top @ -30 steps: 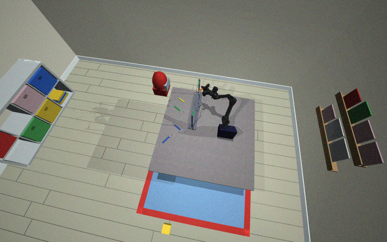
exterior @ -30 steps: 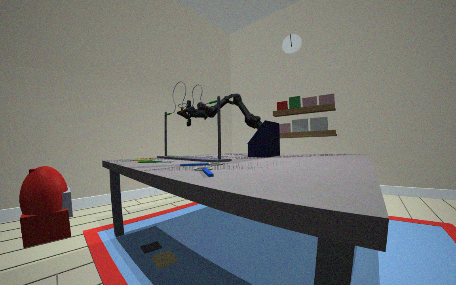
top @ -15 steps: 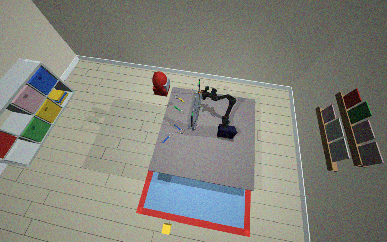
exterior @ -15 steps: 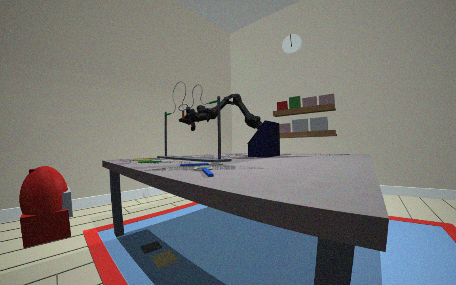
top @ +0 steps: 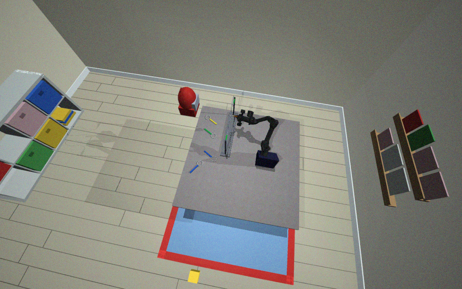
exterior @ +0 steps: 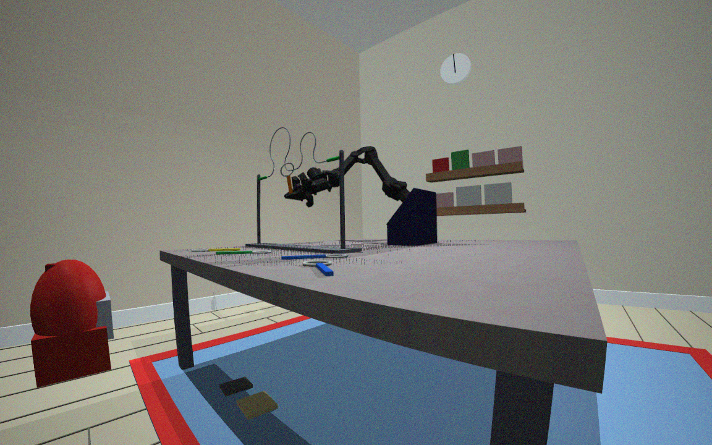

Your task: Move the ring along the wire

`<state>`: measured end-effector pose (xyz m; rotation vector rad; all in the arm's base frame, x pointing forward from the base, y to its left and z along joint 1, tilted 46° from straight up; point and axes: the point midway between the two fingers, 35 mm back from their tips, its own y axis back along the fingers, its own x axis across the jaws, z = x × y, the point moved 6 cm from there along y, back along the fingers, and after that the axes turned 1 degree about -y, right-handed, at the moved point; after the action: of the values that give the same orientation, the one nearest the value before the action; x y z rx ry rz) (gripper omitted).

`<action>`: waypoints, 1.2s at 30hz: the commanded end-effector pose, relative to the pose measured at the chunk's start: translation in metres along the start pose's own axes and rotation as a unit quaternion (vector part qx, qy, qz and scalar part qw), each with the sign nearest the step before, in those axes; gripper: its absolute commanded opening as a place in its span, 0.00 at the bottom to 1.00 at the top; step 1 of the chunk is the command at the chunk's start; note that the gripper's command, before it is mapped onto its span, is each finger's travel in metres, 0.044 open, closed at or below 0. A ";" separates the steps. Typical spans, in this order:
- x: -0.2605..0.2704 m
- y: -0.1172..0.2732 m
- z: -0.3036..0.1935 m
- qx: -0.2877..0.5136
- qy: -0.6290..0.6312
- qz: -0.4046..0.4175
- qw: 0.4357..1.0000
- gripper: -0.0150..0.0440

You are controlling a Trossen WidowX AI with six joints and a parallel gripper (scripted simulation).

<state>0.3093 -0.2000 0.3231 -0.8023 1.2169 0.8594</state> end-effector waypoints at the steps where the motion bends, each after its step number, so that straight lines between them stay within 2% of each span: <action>1: 0.015 0.003 0.000 0.009 -0.048 0.028 0.998 0.00; 21: 0.062 0.018 0.016 0.031 -0.209 0.119 0.970 0.00; 36: 0.080 0.027 0.027 0.036 -0.248 0.142 0.958 0.00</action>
<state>0.3087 -0.1572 0.2520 -0.3408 0.9262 1.1553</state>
